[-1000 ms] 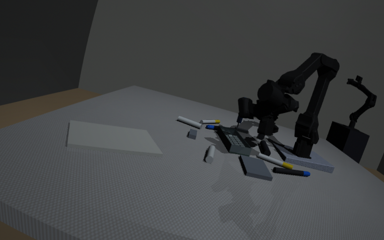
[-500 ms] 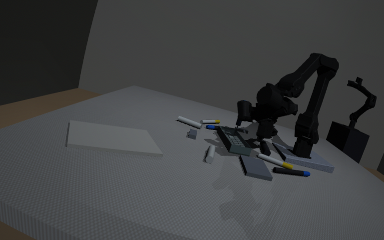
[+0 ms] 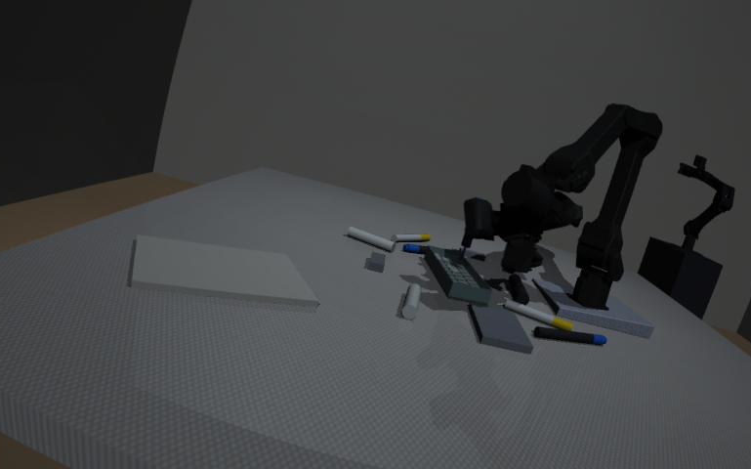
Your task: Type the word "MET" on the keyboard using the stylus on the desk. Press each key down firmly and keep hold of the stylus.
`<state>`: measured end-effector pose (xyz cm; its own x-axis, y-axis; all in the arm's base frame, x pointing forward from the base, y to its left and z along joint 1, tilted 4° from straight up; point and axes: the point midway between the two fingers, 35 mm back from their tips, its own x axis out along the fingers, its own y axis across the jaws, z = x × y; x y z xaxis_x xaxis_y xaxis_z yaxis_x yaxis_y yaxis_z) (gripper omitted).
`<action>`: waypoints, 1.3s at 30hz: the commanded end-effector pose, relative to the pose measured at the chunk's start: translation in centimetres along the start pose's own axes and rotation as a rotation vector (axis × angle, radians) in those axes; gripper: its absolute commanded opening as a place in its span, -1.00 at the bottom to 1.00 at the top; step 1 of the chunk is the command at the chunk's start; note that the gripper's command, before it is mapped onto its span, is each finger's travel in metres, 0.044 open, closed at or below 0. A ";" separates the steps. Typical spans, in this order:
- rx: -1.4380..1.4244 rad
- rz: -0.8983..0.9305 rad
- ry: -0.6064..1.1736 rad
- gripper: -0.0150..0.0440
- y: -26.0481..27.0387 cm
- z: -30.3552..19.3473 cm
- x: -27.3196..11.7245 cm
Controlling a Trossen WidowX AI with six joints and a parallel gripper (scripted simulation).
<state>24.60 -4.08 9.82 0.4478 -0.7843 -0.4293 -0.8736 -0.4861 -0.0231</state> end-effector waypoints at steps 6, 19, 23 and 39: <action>-0.007 0.002 0.000 -0.22 0.1 0.4 0.2; -0.007 0.002 0.000 -0.22 0.1 0.8 0.4; -0.007 0.002 0.000 -0.22 0.1 0.9 0.5; -0.008 0.002 0.000 -0.22 0.1 1.2 0.7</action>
<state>24.72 -4.15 8.49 0.4486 -0.7846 -0.4281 -0.8738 -0.4856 -0.0256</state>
